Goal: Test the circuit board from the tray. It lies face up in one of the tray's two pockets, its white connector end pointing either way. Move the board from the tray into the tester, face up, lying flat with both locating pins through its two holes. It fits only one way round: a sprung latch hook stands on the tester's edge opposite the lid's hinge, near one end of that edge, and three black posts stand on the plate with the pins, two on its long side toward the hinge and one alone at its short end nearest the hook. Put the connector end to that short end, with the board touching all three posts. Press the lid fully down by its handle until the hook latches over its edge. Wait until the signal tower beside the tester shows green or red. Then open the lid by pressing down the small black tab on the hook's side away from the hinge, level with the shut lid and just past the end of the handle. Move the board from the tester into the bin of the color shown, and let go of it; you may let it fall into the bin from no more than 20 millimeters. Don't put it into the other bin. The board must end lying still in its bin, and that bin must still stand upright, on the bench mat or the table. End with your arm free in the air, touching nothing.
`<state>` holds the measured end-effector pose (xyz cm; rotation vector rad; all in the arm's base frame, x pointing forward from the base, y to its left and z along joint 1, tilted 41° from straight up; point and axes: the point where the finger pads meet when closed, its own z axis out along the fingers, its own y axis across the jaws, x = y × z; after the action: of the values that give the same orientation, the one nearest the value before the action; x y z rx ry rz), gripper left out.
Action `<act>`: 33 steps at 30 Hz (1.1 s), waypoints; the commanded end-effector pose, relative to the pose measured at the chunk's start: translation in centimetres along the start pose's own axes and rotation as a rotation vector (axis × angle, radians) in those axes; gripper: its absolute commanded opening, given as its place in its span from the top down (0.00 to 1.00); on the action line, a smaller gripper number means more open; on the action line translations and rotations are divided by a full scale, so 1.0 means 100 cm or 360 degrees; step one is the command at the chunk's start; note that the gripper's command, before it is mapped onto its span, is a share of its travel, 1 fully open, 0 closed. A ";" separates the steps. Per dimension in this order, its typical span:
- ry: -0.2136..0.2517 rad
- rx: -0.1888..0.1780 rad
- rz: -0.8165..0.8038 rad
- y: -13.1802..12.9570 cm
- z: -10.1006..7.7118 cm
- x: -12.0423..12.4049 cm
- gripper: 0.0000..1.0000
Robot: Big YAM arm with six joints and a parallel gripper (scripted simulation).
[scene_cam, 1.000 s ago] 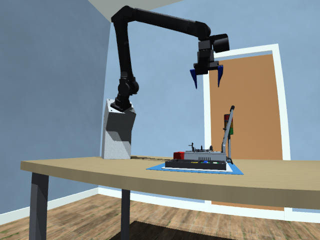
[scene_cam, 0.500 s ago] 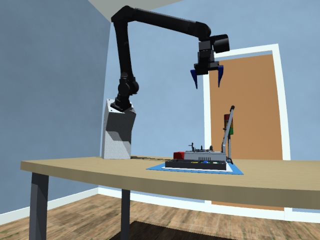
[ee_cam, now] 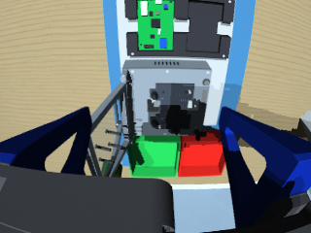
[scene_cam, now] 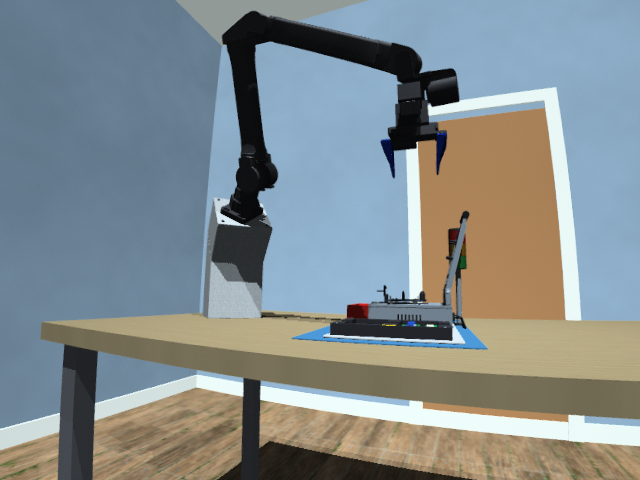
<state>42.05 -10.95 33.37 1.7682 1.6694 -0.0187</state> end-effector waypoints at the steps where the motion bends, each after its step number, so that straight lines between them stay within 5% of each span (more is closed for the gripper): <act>1: -0.0005 -0.0045 0.0013 0.015 -0.013 -0.003 0.08; 7: -0.0006 -0.0040 0.0011 0.014 -0.010 -0.002 0.08; 21: -0.0010 -0.0001 -0.0001 0.002 0.041 -0.003 0.08; 33: -0.0011 0.0001 -0.0003 0.000 0.147 -0.004 0.08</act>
<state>47.18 -16.78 24.12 1.7834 1.6572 -0.0121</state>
